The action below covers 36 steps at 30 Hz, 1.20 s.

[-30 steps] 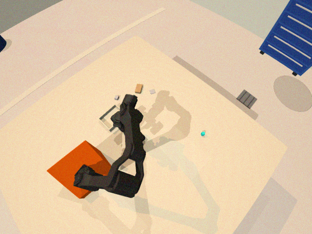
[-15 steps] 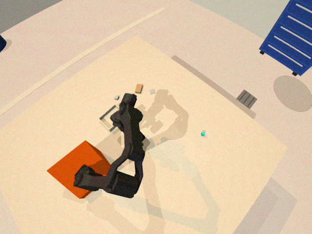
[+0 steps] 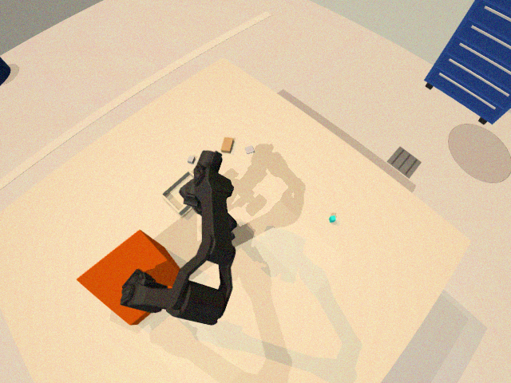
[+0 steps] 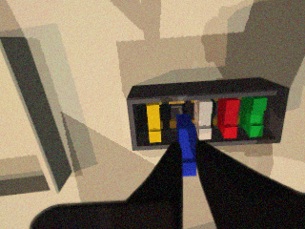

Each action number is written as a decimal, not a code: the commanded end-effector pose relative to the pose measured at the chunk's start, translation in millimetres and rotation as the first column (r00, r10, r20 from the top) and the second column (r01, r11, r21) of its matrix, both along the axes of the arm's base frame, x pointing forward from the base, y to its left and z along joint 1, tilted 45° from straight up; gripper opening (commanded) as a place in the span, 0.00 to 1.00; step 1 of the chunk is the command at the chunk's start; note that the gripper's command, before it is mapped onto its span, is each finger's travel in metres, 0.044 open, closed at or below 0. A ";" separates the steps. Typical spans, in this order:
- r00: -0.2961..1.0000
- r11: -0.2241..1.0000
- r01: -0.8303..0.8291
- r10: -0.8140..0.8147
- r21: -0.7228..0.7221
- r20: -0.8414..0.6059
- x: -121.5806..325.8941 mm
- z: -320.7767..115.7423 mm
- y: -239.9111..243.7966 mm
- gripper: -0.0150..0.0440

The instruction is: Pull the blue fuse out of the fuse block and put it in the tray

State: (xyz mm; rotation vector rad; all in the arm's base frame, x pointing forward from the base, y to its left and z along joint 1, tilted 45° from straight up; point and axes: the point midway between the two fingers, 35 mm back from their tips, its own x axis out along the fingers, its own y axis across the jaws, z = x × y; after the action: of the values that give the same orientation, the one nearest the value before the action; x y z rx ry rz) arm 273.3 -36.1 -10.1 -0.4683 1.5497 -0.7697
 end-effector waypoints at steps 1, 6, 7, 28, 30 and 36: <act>1.000 1.000 0.007 -0.007 0.005 0.005 1.5 3.9 4.4 0.25; 1.000 1.000 0.007 -0.007 0.005 0.005 2.5 9.6 10.0 0.25; 1.000 1.000 0.007 -0.007 0.005 0.005 2.6 10.7 11.1 0.25; 1.000 1.000 0.004 -0.004 0.019 0.009 24.7 -37.9 72.4 0.25; 1.000 1.000 0.004 -0.004 0.020 0.009 25.9 -45.3 80.1 0.25; 1.000 1.000 0.005 -0.005 0.020 0.009 27.1 -68.6 102.8 0.25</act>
State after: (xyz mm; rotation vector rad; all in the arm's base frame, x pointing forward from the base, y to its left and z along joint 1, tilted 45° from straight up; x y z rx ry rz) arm 301.0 56.3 -66.8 -0.4530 1.5435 -0.7534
